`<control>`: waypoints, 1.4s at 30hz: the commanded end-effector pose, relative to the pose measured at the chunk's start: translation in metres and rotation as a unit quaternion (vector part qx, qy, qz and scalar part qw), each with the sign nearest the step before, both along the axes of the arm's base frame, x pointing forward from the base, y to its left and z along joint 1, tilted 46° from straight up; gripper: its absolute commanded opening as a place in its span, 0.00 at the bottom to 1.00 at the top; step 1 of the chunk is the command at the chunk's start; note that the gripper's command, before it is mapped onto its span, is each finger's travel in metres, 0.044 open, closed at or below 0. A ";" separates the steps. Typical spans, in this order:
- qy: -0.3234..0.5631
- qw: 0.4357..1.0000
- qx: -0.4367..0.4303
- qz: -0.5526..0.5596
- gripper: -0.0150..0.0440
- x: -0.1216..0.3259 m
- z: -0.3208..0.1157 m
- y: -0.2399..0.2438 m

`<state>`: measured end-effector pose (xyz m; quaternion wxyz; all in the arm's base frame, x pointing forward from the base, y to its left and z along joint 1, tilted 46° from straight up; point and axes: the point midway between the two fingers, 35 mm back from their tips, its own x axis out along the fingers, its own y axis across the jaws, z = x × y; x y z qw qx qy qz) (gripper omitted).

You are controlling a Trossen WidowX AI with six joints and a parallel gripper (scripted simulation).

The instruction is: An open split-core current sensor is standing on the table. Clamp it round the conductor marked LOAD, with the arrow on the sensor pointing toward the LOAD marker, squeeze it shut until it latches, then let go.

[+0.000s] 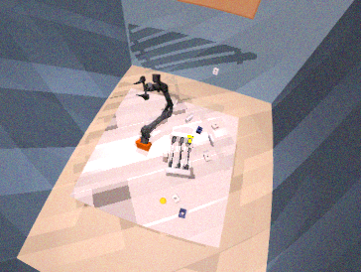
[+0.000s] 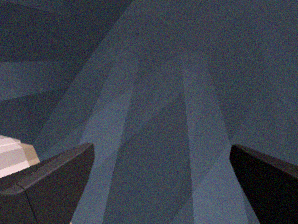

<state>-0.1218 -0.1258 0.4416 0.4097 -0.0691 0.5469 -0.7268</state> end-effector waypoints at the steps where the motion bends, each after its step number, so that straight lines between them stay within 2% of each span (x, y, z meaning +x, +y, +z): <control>1: -0.001 1.000 -0.002 0.003 0.98 0.000 0.000 -0.002; 2: -0.004 1.000 -0.007 0.014 1.00 0.002 -0.001 -0.007; 10: -0.065 0.979 -0.080 0.177 1.00 0.048 -0.012 -0.081; 16: -0.133 0.940 -0.120 0.292 1.00 0.109 -0.023 -0.117; 22: -0.204 0.879 -0.136 0.410 1.00 0.186 -0.036 -0.130; 32: -0.319 0.747 -0.122 0.571 1.00 0.309 -0.060 -0.097; 42: -0.466 0.557 -0.050 0.685 1.00 0.411 -0.092 0.012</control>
